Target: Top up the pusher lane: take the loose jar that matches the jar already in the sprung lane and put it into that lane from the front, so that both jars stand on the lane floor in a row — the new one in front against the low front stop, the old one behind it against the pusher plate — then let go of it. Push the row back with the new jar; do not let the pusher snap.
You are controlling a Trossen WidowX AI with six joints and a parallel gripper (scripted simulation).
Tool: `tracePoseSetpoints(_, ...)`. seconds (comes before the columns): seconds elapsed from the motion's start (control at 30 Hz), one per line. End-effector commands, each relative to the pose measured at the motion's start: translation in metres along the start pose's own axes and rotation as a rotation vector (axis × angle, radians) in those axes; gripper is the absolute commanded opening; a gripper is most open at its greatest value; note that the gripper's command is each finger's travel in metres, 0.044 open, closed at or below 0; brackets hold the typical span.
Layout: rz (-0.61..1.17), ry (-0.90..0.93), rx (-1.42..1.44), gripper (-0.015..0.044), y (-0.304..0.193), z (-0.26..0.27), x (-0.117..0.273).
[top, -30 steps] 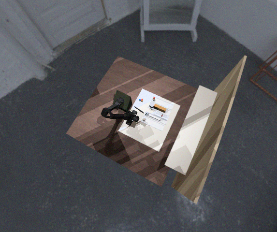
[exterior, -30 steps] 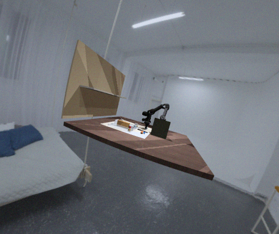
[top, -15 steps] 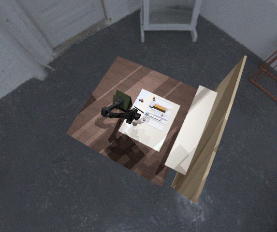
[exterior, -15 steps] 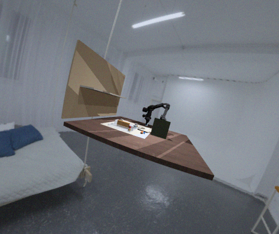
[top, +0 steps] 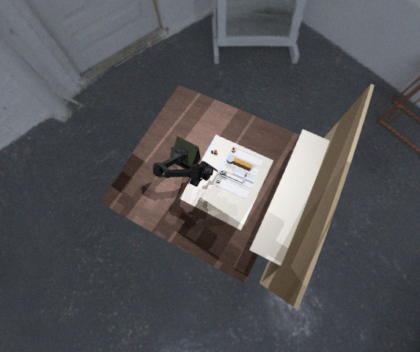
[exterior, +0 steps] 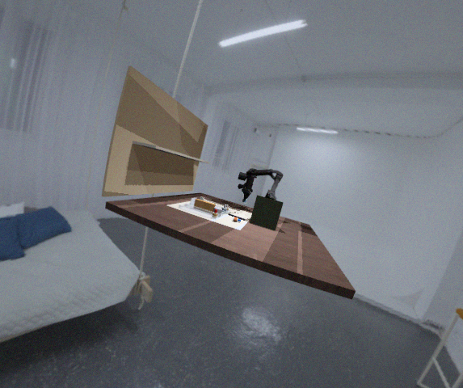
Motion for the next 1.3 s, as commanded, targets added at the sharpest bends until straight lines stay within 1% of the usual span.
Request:
tracePoseSetpoints(0.0,0.002,0.005,-0.002,0.0,0.008,0.011,-0.001)
tracePoseSetpoints(0.67,-0.003,0.016,0.003,0.0,0.041,0.085,-0.022)
tracePoseSetpoints(1.27,-0.002,0.009,0.016,0.0,0.05,0.153,-0.048)
Point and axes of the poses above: the point midway between the two fingers, 35 mm back from their tips, its own x axis back along the fingers, its own z axis across the jaws, y = z × x, the point moved 10 cm from there along x, back along the fingers, and after that the axes turned 8 degrees about -x, right-handed, at the moved point
